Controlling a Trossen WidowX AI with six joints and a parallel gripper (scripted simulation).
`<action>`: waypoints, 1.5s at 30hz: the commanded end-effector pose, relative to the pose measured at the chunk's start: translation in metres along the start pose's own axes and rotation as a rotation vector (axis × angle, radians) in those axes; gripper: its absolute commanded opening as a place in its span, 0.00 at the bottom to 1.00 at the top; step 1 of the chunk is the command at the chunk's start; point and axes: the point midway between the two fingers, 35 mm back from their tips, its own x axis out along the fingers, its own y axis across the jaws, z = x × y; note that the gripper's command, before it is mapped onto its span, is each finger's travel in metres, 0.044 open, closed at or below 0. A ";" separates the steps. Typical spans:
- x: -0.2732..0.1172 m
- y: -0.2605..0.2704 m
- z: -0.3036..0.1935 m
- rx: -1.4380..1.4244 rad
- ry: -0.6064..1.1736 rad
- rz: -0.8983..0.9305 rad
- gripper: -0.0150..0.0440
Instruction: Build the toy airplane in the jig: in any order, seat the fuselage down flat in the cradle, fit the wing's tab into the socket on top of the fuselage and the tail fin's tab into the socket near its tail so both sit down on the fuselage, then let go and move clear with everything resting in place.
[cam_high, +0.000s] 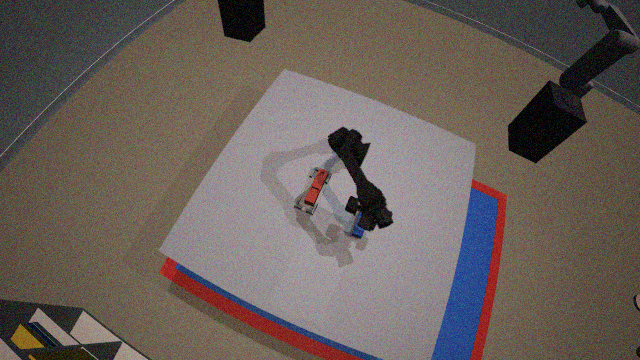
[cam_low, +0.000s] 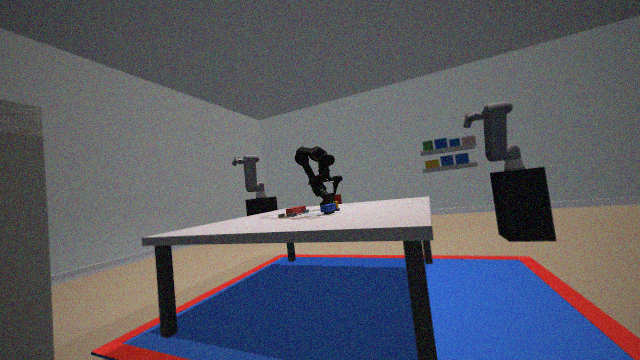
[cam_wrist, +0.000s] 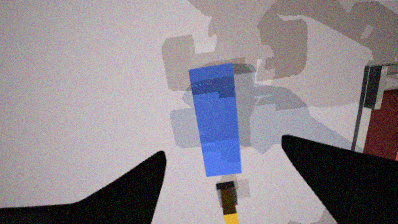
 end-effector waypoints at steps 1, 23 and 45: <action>0.020 -0.001 -0.002 -0.006 0.011 -0.013 1.00; 0.053 -0.002 -0.002 -0.006 0.010 -0.014 1.00; 0.076 -0.003 -0.003 -0.006 0.010 -0.016 0.73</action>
